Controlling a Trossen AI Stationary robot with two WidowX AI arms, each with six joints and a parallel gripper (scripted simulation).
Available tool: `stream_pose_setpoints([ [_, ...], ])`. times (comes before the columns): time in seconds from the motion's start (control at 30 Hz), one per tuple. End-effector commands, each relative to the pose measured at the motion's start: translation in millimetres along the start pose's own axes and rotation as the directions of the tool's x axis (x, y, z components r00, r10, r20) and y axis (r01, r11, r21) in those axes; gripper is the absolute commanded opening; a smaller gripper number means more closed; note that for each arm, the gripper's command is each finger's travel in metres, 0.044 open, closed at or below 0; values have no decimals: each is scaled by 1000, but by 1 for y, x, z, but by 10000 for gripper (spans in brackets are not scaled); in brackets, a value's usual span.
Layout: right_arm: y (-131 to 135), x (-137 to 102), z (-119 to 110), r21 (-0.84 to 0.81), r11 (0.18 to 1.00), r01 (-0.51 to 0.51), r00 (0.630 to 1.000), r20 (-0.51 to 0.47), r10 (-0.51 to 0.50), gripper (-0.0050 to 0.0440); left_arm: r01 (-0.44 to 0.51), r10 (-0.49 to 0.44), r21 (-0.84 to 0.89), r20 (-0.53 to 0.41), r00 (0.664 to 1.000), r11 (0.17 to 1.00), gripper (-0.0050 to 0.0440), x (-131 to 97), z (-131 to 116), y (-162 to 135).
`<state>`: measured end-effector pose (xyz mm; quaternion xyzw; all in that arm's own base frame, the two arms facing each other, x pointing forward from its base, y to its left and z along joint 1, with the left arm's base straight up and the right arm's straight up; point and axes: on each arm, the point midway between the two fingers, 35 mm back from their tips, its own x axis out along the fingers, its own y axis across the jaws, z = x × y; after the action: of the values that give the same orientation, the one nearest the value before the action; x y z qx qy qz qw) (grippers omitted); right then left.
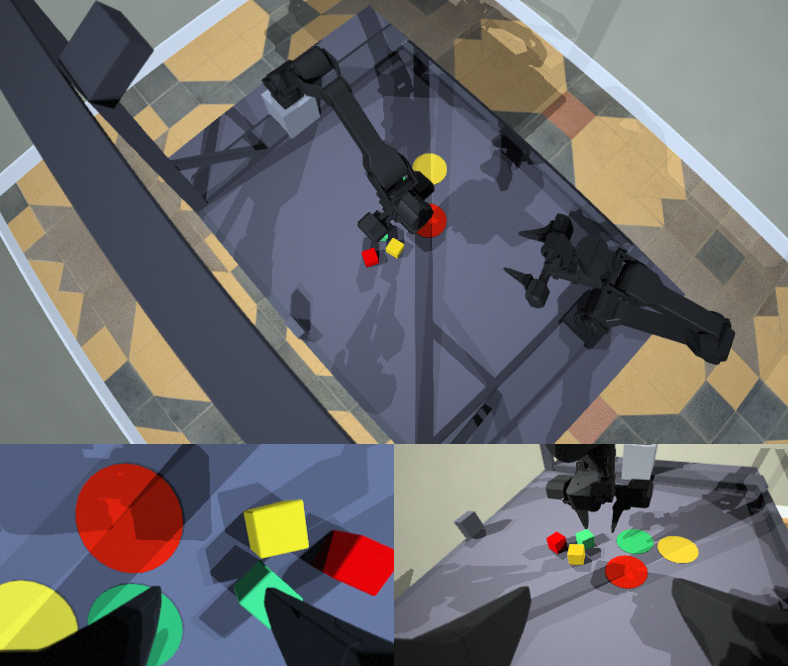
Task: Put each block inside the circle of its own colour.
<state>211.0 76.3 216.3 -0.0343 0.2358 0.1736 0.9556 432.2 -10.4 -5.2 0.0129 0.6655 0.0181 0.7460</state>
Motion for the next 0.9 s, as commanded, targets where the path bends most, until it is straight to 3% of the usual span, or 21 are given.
stream_pose_setpoints([
  [0.0, 6, -5, 0, -30, 999, -40, 998, 39, 41, 400, 13, -8, -151, 27, 1000, 988, 265, 8, 25, -28],
  [0.3, 7, -1, -12, -33, 998, -51, 999, 11, 51, 400, 22, -16, -258, 27, 1000, 966, 265, 26, 32, -49],
  [0.5, 7, 3, -21, -30, 998, -51, 999, -7, 51, 400, 18, -14, -258, 18, 1000, 966, 246, 54, 29, -47],
  [0.87, 10, 6, -29, -35, 997, -66, 998, -10, 66, 400, 22, -15, -259, 30, 999, 965, 197, 56, 40, -47],
])
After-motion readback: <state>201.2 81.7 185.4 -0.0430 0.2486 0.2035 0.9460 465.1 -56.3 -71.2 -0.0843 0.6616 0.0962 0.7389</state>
